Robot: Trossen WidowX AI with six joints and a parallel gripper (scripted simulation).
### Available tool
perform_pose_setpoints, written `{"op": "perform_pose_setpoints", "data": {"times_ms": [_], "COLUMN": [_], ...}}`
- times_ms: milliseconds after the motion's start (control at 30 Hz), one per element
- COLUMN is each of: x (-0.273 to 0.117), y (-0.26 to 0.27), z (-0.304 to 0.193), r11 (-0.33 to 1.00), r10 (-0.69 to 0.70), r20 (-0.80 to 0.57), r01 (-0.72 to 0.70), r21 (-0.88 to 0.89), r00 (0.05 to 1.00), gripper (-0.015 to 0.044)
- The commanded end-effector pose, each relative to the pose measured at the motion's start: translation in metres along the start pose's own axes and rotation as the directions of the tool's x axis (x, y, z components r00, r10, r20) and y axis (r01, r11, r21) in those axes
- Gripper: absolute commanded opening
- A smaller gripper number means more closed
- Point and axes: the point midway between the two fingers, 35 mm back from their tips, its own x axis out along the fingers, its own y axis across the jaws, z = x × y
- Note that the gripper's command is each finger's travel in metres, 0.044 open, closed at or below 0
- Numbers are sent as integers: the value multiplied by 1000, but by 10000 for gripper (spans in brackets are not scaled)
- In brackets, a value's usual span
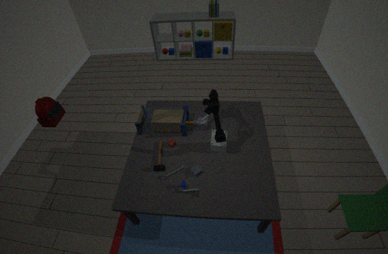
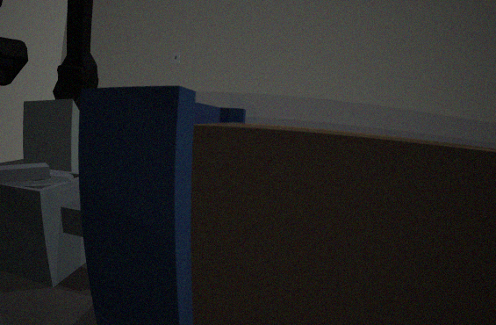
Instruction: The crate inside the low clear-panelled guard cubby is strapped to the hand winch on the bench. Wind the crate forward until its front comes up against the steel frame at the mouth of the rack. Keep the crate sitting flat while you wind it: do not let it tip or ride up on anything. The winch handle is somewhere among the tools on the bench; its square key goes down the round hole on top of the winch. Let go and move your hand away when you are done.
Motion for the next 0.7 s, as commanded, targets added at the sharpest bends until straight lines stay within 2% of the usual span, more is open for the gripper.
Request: {"op": "perform_pose_setpoints", "data": {"times_ms": [0,667], "x": [6,15], "y": [-2,-2], "z": [14,35], "r11": [1000,1000], "r10": [0,1], "r20": [19,21], "r01": [0,0], "r21": [-22,-23], "r00": [1000,1000], "gripper": [0,0]}}
